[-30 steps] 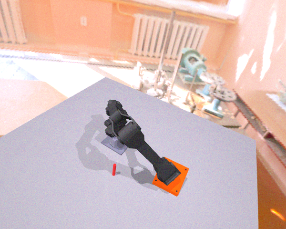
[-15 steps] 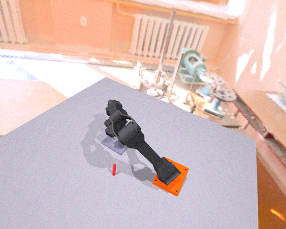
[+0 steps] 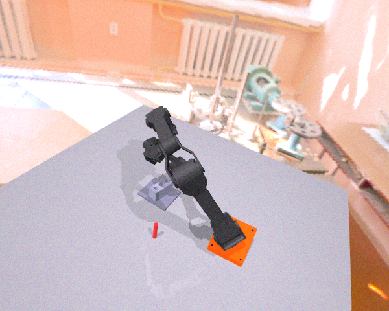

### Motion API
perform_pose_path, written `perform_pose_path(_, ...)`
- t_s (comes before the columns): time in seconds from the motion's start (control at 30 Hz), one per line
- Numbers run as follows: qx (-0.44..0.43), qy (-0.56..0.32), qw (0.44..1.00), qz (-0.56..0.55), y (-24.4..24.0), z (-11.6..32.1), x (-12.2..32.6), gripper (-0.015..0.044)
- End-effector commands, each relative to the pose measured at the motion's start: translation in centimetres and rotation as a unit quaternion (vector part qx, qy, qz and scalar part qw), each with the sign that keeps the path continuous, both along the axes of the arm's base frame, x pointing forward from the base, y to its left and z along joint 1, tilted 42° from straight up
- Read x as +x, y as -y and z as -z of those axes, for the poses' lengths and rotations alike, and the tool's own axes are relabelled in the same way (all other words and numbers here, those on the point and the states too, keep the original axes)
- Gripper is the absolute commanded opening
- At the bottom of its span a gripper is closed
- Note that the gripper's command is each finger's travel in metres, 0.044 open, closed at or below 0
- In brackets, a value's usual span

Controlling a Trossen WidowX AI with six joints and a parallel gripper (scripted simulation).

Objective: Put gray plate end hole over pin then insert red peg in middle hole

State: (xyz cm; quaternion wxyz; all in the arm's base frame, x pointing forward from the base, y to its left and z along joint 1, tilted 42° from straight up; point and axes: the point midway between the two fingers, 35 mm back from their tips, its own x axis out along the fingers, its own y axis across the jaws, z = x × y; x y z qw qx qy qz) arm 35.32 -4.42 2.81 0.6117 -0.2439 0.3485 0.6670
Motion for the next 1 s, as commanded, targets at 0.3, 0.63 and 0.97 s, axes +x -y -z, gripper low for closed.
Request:
perform_pose_path(0.3,-0.041,-0.182,0.961,0.205,-2.6,-4.3,-1.8,0.044)
perform_pose_path(0.63,-0.093,-0.427,0.752,0.493,-6.9,-8.7,-5.8,0.044)
perform_pose_path(0.97,-0.115,-0.537,0.562,0.619,-9.4,-10.9,-9.1,0.044)
